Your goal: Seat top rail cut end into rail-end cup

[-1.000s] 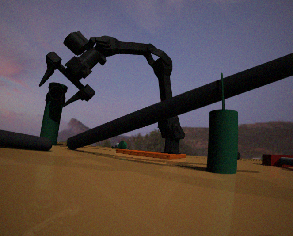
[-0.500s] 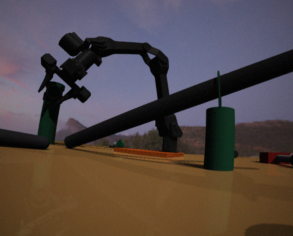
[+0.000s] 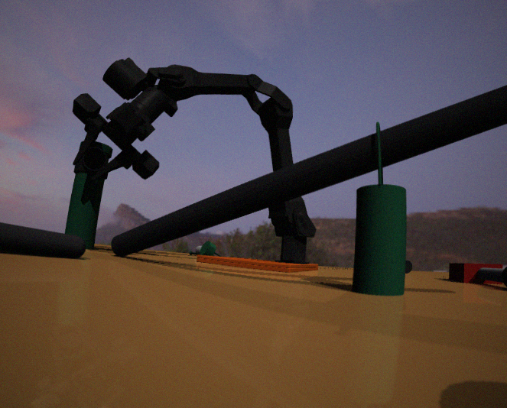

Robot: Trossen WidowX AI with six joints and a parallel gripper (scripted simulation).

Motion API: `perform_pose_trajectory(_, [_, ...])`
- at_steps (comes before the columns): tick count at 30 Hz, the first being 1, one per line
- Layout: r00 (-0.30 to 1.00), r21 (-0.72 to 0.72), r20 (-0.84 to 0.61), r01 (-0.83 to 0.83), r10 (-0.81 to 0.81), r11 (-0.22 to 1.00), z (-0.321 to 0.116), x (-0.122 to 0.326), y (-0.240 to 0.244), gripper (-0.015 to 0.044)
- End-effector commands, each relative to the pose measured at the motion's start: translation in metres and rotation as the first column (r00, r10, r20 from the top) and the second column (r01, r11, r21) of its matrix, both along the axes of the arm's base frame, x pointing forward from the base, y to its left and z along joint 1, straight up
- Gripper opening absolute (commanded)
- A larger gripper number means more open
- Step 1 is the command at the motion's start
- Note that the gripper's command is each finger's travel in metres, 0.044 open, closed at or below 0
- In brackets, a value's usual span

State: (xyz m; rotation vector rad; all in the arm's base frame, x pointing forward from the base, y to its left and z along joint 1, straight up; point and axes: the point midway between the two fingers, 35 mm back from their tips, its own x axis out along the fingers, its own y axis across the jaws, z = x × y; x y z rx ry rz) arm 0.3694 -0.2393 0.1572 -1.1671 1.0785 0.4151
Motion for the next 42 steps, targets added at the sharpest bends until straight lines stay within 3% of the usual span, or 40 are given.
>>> perform_pose_trajectory(1, [1.000, 0.001, -0.004, -0.025, 0.025, 1.000, -0.002, -0.003, 0.002, 0.0000])
perform_pose_trajectory(42, [0.943, -0.007, -0.015, -0.334, 0.334, 0.943, -0.003, -0.030, 0.010, 0.0000])
